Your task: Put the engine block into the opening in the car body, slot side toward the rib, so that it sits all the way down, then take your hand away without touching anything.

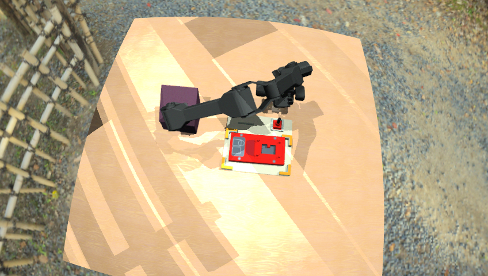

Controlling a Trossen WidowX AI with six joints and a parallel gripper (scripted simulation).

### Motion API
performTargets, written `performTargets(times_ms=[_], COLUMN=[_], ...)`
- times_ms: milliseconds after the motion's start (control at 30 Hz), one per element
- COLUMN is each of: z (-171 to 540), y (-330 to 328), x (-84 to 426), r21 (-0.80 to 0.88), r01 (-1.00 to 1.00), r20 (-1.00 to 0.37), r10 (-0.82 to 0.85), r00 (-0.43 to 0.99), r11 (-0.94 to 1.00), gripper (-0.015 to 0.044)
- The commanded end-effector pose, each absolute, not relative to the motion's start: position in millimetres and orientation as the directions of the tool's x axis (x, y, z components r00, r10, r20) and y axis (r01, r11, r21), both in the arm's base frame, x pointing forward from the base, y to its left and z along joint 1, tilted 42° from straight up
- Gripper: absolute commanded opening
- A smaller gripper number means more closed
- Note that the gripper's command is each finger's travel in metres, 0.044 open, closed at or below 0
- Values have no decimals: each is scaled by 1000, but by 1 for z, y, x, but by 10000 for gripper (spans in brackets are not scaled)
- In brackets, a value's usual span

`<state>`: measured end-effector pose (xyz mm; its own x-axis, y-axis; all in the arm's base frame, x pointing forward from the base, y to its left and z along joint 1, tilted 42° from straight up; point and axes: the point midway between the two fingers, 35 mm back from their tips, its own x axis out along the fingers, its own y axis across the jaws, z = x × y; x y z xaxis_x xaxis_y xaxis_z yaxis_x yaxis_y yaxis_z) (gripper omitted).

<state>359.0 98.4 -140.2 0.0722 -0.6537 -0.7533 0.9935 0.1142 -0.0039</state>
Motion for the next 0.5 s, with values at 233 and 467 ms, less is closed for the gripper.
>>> performTargets(times_ms=[233, 467], z=[-140, -140], y=[98, 98], x=[359, 359], r21=[-4, -4], r01=[993, 993], r20=[-753, -753], r10=[-654, -654], r00=[72, 72], r11=[114, 114], gripper=[210, 394])
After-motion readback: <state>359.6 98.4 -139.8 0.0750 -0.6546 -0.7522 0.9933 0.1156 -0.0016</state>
